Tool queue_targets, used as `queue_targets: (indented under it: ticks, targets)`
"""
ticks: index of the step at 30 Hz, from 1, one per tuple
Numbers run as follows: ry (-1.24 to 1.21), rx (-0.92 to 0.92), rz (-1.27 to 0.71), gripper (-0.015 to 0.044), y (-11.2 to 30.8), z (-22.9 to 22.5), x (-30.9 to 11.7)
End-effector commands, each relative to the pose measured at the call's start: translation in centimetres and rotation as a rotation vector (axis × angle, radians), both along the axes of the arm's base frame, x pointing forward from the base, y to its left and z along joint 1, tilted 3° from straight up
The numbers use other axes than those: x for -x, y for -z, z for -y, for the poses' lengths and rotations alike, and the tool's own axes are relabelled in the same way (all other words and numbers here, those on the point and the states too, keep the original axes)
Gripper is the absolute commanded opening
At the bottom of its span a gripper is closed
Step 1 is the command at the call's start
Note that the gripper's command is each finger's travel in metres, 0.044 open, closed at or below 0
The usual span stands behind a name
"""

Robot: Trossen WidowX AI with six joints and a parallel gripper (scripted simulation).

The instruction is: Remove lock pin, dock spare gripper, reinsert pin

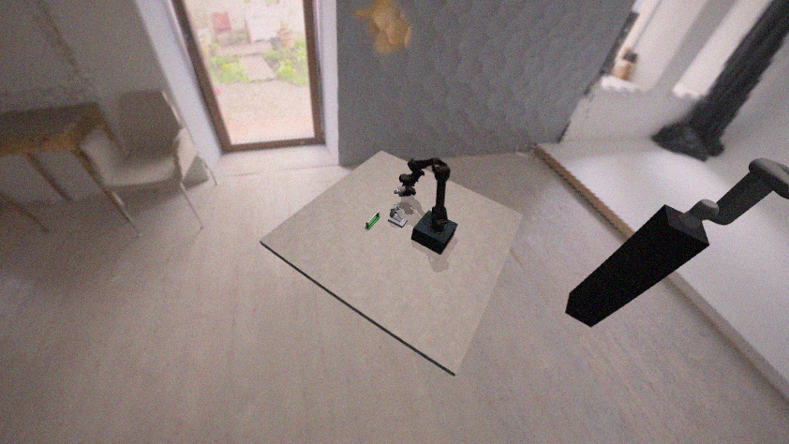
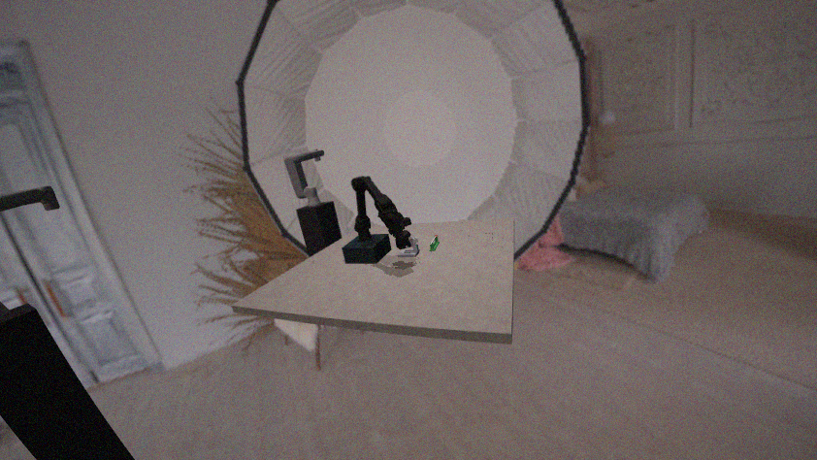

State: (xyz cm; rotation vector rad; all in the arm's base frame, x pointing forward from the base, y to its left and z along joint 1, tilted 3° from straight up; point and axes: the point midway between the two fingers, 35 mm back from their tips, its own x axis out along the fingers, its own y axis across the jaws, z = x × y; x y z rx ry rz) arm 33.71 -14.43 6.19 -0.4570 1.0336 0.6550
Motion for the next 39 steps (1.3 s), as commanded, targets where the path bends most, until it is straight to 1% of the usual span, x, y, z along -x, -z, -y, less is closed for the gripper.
queue_targets:
  ticks: [1, 22, 39]
  targets:
    - [0.012, 0.006, -0.039, 0.0, 0.3, -0.8, 0.2]
    - [0.087, 0.096, -0.272, 0.0, 2.4, -4.3, 2.6]
    - [0.14, 0.249, -0.448, 0.0, 3.7, -7.0, 5.2]
